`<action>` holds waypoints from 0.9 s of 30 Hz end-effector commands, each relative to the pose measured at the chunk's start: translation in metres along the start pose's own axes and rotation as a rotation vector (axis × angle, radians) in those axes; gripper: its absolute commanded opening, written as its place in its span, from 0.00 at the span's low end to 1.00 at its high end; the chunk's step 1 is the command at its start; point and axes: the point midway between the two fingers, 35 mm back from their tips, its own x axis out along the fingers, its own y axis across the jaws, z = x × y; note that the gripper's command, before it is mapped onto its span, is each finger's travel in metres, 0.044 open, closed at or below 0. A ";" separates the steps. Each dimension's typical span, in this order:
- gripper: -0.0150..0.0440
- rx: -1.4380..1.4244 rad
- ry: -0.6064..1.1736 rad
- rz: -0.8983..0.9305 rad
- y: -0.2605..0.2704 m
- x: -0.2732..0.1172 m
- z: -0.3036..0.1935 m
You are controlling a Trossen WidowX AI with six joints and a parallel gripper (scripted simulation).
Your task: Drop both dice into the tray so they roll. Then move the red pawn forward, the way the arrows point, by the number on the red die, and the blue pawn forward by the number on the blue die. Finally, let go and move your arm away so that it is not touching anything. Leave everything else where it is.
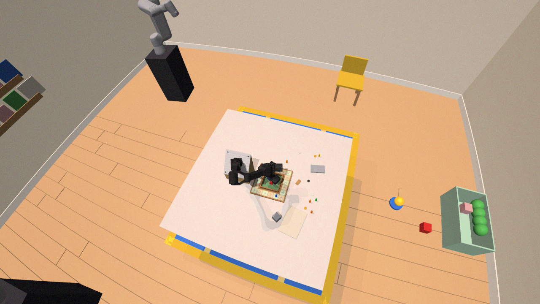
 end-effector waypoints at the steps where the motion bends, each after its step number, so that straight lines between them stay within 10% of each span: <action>1: 0.25 -0.143 0.006 0.003 0.015 0.006 0.013; 15: 0.25 -0.431 0.020 0.000 0.046 0.016 0.037; 27: 0.25 -0.438 -0.301 0.200 0.057 0.027 0.035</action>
